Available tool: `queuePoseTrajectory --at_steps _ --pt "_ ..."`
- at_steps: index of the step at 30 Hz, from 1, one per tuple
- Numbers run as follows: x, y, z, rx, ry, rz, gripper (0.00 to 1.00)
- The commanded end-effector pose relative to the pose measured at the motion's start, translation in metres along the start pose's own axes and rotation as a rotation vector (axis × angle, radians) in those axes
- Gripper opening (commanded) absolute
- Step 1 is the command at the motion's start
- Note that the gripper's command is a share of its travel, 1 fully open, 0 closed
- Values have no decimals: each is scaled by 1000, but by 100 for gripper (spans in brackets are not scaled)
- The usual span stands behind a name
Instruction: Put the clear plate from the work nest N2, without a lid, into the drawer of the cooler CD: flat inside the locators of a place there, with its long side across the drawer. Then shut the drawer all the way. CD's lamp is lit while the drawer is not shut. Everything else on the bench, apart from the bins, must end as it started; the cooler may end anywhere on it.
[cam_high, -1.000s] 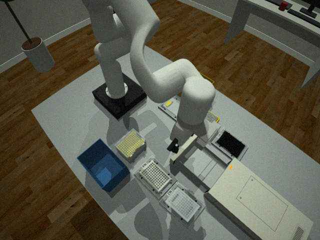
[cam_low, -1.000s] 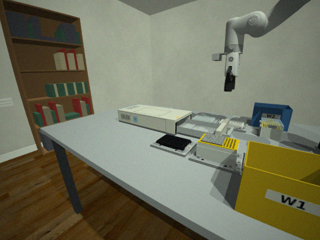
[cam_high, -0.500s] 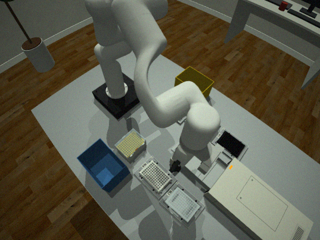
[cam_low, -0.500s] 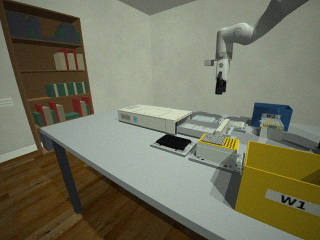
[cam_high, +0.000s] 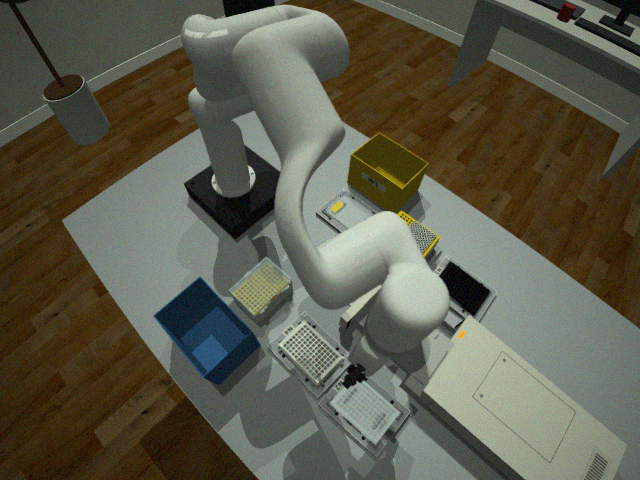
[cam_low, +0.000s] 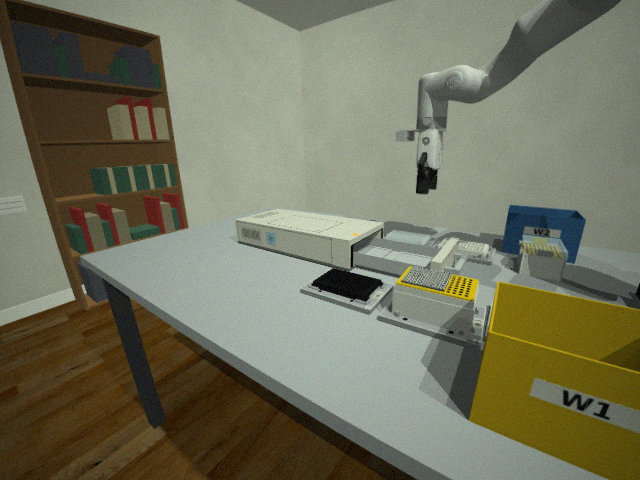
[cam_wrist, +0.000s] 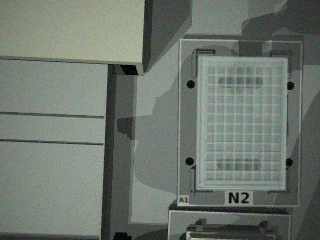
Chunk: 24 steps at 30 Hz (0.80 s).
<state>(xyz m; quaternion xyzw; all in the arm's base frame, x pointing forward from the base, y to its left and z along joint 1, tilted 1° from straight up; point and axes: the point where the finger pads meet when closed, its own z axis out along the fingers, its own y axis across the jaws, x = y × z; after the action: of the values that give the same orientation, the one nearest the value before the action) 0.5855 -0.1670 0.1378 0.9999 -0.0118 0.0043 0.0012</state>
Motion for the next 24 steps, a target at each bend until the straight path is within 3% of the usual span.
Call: queuePoseTrajectory --at_steps 1,11,24 --pt "17 14 5 16 3 0 100" --pt "52 45 22 16 3 0 100" --pt "61 53 26 16 3 0 100"
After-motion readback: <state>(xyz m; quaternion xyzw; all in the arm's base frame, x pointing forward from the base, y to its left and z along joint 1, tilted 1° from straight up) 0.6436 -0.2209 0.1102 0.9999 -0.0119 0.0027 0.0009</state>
